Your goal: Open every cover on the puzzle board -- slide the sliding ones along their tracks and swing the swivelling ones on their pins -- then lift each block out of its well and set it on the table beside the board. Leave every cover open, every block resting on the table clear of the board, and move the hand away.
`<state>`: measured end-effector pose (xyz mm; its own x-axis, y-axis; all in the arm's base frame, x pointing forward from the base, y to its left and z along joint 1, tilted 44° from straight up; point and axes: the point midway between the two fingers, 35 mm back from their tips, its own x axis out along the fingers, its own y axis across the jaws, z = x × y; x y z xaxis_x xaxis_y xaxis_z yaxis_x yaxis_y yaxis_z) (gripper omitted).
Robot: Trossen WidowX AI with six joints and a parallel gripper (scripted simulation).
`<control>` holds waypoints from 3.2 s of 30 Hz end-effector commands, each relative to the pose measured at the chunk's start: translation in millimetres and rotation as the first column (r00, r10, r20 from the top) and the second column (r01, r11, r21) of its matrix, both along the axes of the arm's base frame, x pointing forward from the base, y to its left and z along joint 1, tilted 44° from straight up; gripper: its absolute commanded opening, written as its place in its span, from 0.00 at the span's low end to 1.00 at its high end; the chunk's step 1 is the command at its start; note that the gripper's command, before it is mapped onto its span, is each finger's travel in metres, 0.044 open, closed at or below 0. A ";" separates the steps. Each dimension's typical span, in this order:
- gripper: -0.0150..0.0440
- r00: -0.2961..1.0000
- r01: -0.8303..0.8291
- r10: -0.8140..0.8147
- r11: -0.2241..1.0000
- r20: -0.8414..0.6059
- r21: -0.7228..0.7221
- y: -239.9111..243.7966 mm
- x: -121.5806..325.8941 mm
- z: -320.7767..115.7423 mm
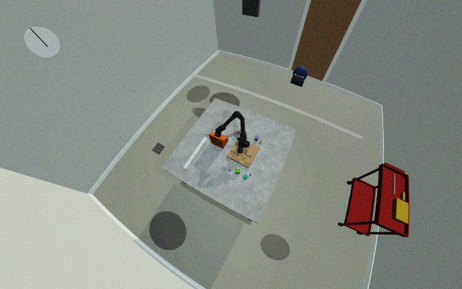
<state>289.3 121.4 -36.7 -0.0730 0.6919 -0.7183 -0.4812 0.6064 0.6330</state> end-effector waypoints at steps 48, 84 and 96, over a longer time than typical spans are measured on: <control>0.39 1.000 0.002 -0.002 1.000 -0.002 0.001 -14.5 1.9 14.2; 0.39 1.000 0.003 -0.003 1.000 -0.004 -0.004 -52.6 5.4 66.4; 0.39 1.000 0.003 -0.003 1.000 -0.003 -0.022 -20.0 -0.7 97.9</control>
<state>291.1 95.2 54.8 -0.0726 0.6823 -0.7274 -0.4811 0.6150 0.6248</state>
